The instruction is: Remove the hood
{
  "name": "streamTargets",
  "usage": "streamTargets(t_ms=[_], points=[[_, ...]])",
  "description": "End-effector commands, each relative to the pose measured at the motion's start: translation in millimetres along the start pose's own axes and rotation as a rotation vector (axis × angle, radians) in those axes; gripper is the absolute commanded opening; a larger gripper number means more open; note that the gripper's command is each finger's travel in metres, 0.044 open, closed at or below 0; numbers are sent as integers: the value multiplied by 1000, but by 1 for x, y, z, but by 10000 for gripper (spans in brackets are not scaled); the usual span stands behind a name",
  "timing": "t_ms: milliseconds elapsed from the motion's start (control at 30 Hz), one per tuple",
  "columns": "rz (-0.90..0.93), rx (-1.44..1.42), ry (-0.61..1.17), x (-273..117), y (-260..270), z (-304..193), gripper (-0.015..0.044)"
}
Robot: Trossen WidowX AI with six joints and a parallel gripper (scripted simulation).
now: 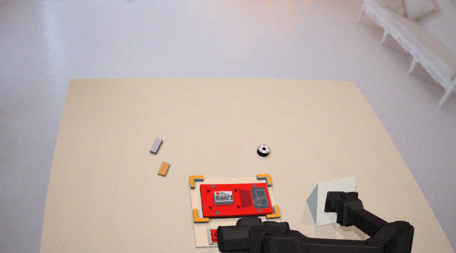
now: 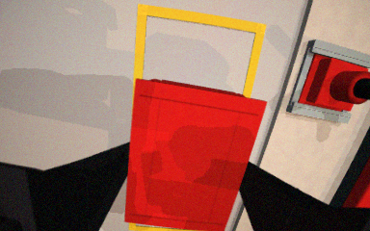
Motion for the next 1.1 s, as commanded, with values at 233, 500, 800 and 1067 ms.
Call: streamTargets(t_ms=[233,500,800,1067], points=[[5,7,3,6,-1,-1,0],[1,0,0,6,0,0,105],[1,0,0,6,0,0,341],[0,1,1,-30,-1,3,440]])
Point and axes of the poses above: the point midway between the two fingers, 35 mm back from their tips, its own x axis out along the fingers, its own y axis across the jaws, z = x × y, the point moved 8 cm from there along -x, back along the fingers, and after that the axes turned 13 degrees about x, right-handed, at the moved point
